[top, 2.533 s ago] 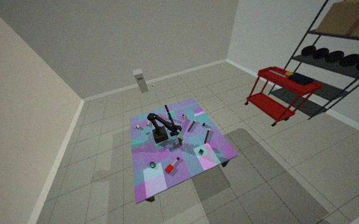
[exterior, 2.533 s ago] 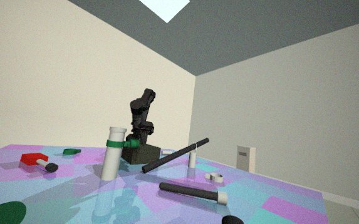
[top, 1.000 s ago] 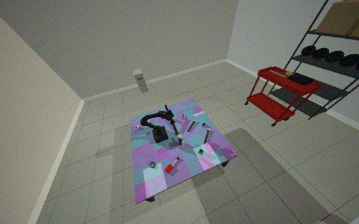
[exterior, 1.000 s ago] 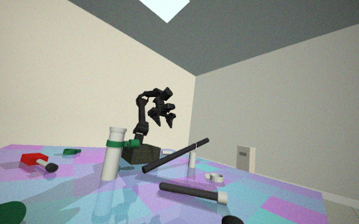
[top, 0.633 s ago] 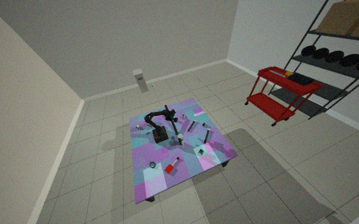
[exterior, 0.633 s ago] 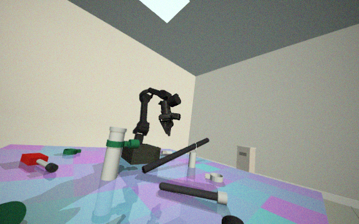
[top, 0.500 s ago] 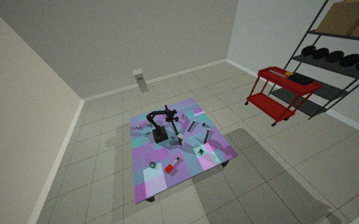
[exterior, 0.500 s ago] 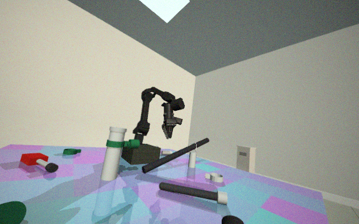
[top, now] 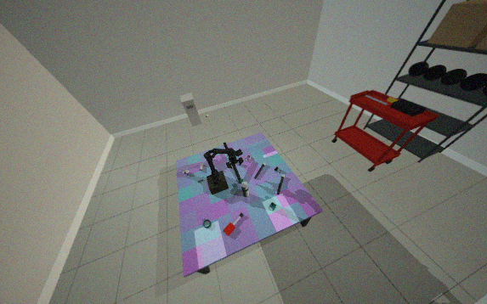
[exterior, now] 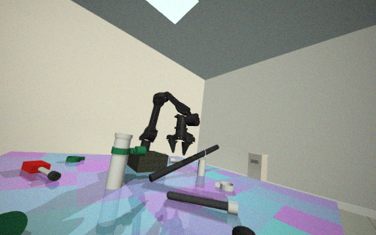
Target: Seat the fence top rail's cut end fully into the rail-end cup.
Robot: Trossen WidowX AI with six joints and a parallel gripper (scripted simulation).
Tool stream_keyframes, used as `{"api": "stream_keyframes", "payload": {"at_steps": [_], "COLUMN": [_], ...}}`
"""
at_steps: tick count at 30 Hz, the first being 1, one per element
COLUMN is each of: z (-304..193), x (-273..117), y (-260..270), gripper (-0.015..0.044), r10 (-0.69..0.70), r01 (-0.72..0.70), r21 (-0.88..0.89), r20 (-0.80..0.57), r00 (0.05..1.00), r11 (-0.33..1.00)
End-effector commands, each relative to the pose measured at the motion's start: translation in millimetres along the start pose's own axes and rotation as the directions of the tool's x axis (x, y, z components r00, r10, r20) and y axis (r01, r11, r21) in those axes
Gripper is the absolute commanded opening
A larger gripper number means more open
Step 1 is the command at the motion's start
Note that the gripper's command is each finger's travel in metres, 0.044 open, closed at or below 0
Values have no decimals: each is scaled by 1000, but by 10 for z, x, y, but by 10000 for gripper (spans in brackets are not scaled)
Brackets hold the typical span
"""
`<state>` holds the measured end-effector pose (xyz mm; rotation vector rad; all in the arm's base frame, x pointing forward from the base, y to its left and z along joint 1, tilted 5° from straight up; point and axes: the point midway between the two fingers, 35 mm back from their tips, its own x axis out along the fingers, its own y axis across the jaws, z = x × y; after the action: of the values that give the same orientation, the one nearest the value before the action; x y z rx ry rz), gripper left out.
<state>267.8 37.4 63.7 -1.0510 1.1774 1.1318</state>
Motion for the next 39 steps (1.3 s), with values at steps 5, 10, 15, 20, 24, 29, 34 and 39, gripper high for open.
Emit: {"api": "stream_keyframes", "payload": {"at_steps": [5,10,15,20,24,29,34,39], "z": [-22,-23,-23,-22,-22,-22,-24,-25], "x": [275,391,444,527,593,675,756,837], "y": [45,48,43,39,37,37,41,46], "gripper": [440,440,440,440,440,440,440,440], "r10": [20,20,20,20,20,20,20,20], "r01": [-20,-20,-20,-20,-20,-20,-20,-20], "r21": [-4,-4,-4,-4,-4,-4,-4,-4], "r20": [-11,-11,-11,-11,-11,-11,-11,-11], "r00": [1000,1000,1000,1000,1000,1000,1000,1000], "r11": [1000,1000,1000,1000,1000,1000,1000,1000]}}
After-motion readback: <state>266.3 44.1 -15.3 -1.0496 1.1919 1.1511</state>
